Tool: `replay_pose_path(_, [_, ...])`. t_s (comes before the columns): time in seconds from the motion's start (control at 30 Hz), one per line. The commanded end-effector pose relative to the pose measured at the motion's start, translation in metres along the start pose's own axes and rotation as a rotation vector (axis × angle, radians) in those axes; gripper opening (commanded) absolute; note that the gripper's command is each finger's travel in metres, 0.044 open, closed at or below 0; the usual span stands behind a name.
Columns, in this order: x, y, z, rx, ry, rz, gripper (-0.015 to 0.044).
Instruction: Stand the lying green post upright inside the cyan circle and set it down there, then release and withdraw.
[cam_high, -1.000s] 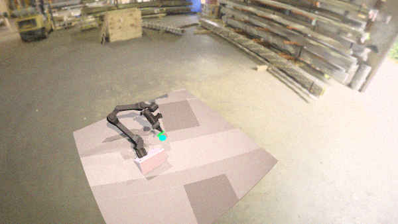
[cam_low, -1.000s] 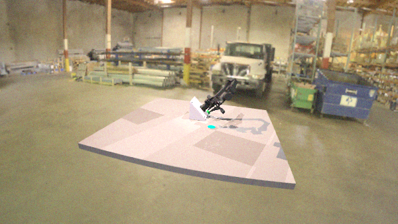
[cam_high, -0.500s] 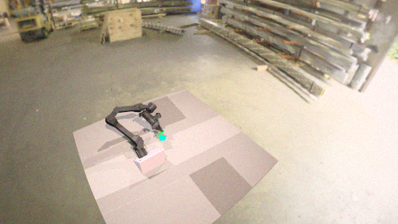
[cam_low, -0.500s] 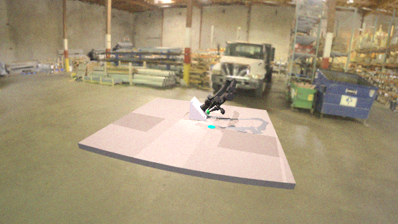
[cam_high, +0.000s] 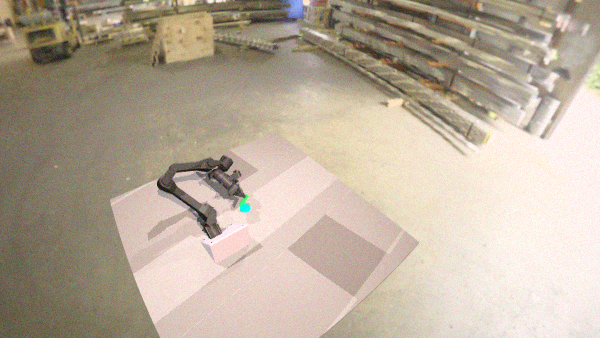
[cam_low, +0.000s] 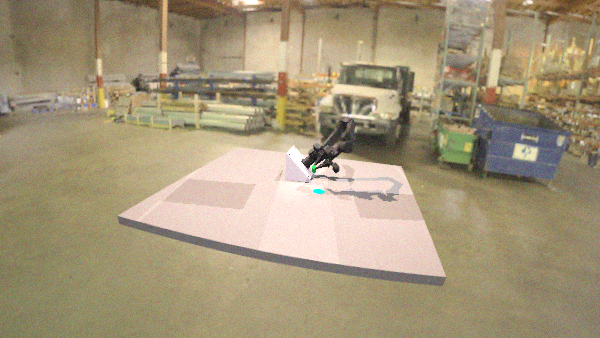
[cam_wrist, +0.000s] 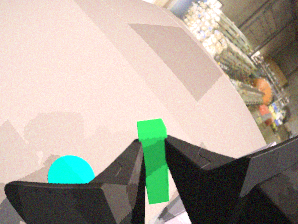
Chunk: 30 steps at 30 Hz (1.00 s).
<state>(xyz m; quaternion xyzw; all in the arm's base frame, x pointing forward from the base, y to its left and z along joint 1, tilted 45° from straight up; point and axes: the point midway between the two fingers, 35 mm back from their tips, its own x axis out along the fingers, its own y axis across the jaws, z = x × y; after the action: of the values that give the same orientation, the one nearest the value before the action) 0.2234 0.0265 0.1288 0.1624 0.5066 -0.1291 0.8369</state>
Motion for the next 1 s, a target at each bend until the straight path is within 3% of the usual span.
replay_pose_path(0.0, [-0.0019, 0.0002, 0.0017, 0.013, -0.038, 0.003, 0.0023])
replay_pose_path(0.97, [-0.0076, 0.0030, 0.0059, 0.090, -0.223, 0.030, 0.0023])
